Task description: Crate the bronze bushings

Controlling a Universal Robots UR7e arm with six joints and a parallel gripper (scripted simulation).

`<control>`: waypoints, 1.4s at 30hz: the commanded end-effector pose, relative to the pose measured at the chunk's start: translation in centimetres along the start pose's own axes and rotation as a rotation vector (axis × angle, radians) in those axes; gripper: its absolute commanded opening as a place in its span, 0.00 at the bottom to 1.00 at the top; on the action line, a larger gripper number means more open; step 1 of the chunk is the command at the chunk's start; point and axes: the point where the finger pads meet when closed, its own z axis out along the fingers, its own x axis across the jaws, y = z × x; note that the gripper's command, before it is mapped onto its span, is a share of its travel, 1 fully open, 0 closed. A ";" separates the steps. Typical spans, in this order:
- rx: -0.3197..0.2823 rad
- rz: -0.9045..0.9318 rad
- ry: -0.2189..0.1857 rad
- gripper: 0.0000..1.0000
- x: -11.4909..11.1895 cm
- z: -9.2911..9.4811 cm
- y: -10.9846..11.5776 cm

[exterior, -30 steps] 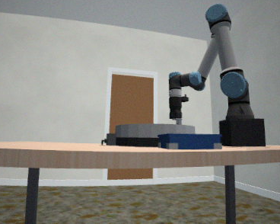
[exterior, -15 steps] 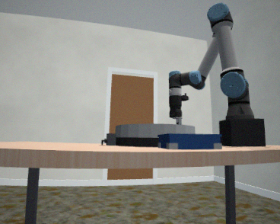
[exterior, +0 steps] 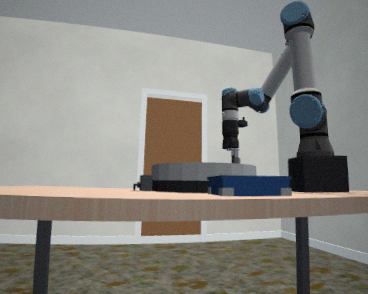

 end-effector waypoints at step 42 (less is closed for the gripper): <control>0.000 -0.001 0.001 0.00 0.2 -2.9 7.2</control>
